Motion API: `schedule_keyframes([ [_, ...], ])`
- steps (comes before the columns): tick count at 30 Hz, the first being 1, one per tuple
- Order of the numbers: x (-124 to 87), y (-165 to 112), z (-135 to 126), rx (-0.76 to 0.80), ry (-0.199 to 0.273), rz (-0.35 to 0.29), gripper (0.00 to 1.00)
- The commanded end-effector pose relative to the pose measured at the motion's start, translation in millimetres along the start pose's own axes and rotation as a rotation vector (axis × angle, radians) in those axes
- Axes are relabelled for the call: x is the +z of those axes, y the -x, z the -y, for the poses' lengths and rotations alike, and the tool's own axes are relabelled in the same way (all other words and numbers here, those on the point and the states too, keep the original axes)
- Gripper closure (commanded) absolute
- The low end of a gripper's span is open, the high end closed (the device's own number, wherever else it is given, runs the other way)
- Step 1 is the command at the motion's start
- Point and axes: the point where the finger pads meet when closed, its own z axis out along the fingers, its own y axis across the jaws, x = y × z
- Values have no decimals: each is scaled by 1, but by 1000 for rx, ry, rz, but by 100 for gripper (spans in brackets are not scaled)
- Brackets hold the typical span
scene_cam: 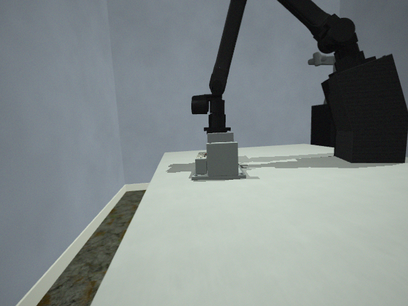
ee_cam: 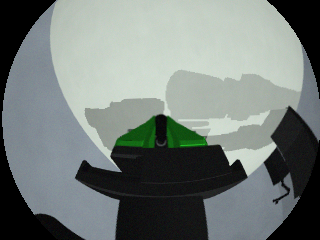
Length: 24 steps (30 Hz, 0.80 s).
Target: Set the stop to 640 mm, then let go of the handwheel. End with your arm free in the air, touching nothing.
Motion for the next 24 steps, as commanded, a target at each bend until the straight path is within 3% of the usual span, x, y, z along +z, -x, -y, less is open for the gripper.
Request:
schedule_keyframes([
  [1,15,7,24,7,-42,3,94],
  [24,16,6,49,6,-64,2,94],
])
